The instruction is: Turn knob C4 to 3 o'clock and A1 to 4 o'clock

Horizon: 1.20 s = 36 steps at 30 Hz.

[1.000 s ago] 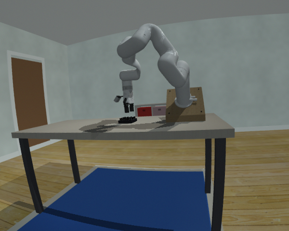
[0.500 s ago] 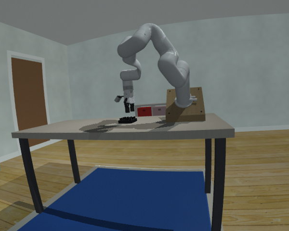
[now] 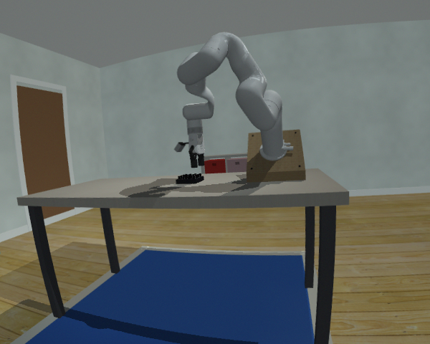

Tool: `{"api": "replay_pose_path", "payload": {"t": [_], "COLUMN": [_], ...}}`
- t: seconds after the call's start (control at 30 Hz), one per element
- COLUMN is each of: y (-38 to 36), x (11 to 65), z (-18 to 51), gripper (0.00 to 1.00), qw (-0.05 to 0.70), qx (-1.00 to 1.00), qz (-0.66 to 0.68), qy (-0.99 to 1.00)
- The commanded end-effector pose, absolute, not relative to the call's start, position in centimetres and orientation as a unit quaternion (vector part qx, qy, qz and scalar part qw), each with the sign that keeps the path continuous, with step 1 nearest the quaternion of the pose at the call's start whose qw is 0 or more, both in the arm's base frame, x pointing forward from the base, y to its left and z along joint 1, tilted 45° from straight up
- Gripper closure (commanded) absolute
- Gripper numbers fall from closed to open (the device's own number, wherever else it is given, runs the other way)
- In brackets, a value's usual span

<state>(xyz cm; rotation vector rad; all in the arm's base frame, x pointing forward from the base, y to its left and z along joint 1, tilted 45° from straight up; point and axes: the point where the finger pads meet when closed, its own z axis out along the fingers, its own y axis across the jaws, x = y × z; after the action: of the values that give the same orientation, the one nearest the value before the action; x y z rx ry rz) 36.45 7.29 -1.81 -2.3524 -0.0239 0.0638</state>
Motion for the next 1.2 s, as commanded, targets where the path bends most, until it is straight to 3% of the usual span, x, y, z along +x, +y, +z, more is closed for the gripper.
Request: {"api": "replay_pose_path", "payload": {"t": [0.0, 1.17], "y": [7.2, 7.1], "x": [35.7, 34.1], "z": [-1.7, -1.6], "gripper": [0.0, 0.0], "qw": [0.383, 0.383], "qx": [-0.923, -0.923], "qz": [0.023, 0.023], "qy": [-0.009, -0.009]}}
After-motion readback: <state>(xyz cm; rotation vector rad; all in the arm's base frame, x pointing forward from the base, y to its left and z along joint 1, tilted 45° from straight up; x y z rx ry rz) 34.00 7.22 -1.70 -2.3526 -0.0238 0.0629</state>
